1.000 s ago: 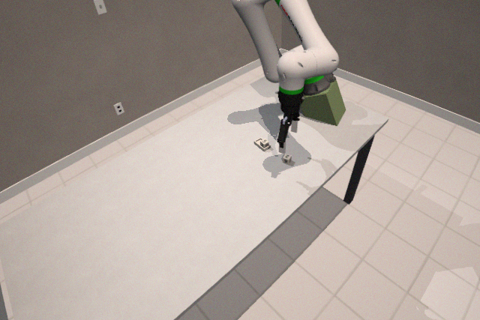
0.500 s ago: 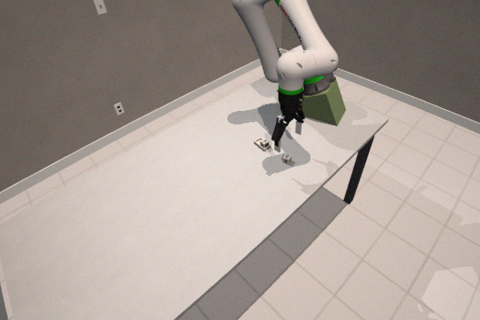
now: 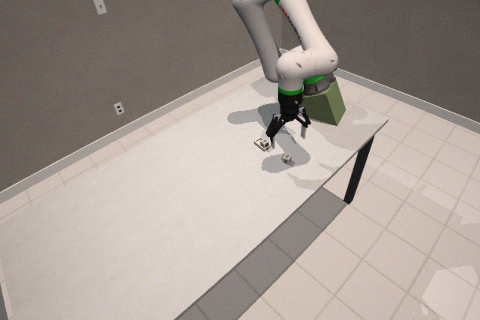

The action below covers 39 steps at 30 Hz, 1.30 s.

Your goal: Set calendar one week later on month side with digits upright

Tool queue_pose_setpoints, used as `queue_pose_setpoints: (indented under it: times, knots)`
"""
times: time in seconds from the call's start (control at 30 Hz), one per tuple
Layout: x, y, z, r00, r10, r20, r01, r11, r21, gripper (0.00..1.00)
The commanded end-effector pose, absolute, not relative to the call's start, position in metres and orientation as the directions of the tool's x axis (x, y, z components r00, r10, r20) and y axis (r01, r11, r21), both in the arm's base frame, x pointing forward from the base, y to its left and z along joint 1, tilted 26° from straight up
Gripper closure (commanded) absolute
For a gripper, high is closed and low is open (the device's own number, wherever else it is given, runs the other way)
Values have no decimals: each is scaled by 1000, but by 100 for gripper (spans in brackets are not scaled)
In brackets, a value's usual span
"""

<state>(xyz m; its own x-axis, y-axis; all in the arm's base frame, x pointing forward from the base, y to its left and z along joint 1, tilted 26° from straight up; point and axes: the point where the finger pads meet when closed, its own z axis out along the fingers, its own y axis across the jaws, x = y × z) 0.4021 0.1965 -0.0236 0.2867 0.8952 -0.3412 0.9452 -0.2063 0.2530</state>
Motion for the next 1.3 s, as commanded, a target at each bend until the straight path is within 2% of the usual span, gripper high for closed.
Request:
queue_pose_setpoints:
  times: [0.0, 0.03, 0.47, 0.57, 0.6, 1.03, 1.1, 1.27]
  knots:
    - [402, 197, -24, 385, 868, -313, 908, -294, 299, 0]
    - [402, 196, -24, 467, 837, -285, 868, -373, 327, 0]
    - [402, 196, -25, 752, 643, -145, 637, -653, 409, 0]
    - [402, 196, -25, 765, 629, -137, 621, -667, 412, 0]
    - [403, 196, -25, 819, 565, -98, 549, -721, 423, 0]
    - [403, 195, -26, 962, 264, 62, 213, -877, 430, 0]
    - [403, 195, -26, 962, 264, 62, 213, -877, 430, 0]
    - [403, 195, -26, 985, 93, 143, 26, -912, 410, 0]
